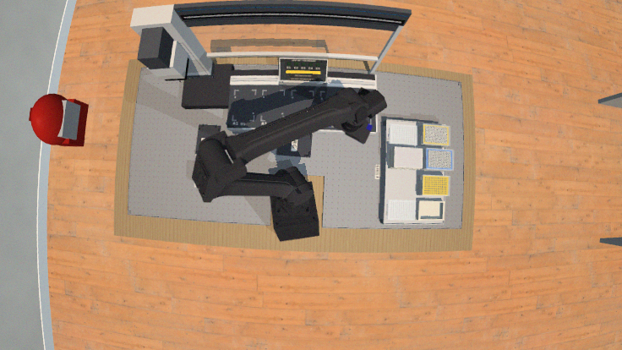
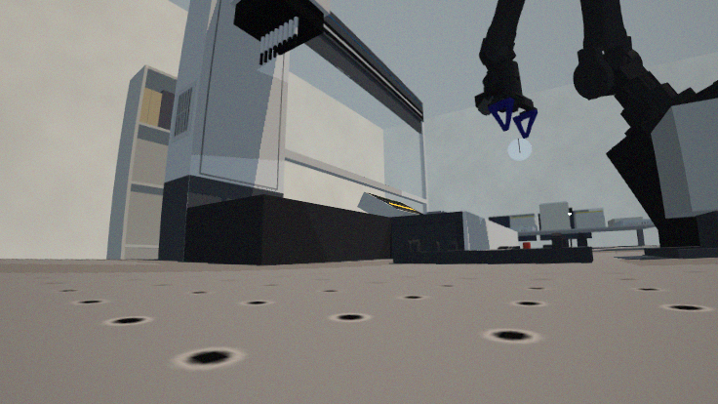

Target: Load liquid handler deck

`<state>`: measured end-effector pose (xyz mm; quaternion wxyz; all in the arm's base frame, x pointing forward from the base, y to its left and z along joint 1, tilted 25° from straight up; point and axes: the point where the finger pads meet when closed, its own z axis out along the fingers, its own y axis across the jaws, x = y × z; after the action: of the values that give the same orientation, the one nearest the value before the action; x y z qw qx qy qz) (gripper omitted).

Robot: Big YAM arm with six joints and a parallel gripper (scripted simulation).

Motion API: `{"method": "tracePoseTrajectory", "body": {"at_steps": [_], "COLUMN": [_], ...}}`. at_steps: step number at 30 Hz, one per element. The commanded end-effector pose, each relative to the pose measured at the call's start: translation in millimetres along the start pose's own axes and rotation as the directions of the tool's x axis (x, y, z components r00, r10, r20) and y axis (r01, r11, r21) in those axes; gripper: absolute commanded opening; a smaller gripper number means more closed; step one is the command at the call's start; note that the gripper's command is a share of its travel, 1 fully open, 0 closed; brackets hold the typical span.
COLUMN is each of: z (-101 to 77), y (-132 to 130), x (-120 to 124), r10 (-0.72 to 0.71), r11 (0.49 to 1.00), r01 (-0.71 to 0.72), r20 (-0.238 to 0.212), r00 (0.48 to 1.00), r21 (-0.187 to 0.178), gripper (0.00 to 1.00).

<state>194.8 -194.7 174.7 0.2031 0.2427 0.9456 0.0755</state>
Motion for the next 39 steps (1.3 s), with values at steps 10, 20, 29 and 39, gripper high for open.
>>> {"method": "tracePoseTrajectory", "body": {"at_steps": [10, 20, 29, 39], "z": [-2.3, -2.3, -2.6, -0.5], "y": [48.9, 81.9, 118.9, 127.0], "x": [32.4, 54.7, 79.7, 85.8], "r10": [-0.259, -0.409, -0.415, -0.394], "r11": [0.966, 0.912, 0.910, 0.919], "r01": [0.259, 0.409, 0.415, 0.394], "r20": [0.001, 0.001, 0.003, -0.007], "r00": [0.966, 0.912, 0.910, 0.919], "r21": [0.000, -0.002, -0.004, 0.000], "gripper": [1.00, 1.00, 1.00, 1.00]}}
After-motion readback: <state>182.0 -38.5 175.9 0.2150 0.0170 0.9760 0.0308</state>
